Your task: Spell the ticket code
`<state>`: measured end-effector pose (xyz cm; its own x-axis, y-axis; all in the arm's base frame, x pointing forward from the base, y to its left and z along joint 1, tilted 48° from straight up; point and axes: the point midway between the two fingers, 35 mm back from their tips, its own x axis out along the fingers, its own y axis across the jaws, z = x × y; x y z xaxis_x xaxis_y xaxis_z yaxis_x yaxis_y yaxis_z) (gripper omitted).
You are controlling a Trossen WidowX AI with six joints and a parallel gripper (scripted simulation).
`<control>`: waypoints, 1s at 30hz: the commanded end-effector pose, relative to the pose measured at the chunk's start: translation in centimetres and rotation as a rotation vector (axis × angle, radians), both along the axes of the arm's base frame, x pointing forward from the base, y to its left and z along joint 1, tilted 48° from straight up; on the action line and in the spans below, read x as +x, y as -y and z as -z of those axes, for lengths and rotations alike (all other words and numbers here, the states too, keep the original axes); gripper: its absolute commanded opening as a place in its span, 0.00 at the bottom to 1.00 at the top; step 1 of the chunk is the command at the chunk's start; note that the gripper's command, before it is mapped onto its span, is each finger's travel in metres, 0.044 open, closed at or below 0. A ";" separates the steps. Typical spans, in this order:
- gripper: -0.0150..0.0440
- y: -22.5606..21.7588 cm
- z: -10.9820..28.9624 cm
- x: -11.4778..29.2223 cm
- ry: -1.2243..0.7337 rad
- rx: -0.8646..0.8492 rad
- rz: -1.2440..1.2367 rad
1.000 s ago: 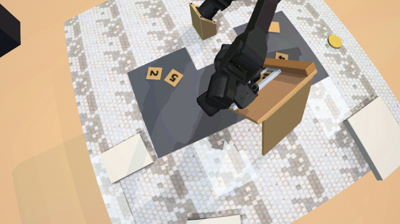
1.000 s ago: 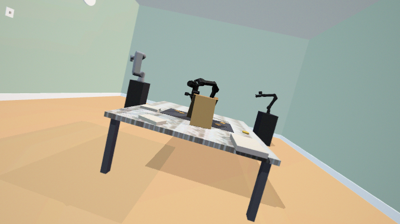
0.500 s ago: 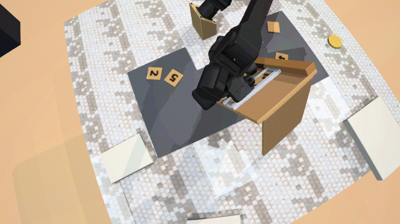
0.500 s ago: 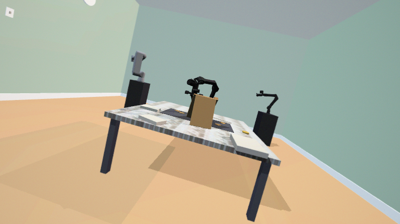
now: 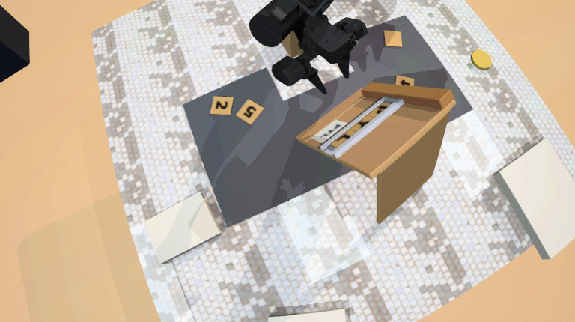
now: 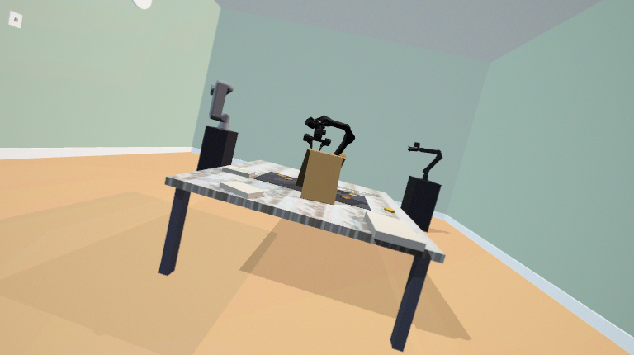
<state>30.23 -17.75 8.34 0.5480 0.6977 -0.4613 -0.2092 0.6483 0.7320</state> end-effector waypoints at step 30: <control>1.00 -0.8 -4.1 -5.1 0.187 0.037 0.203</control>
<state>25.16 -16.95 12.45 0.7487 0.5808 -0.3196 -0.2068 0.6627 0.7197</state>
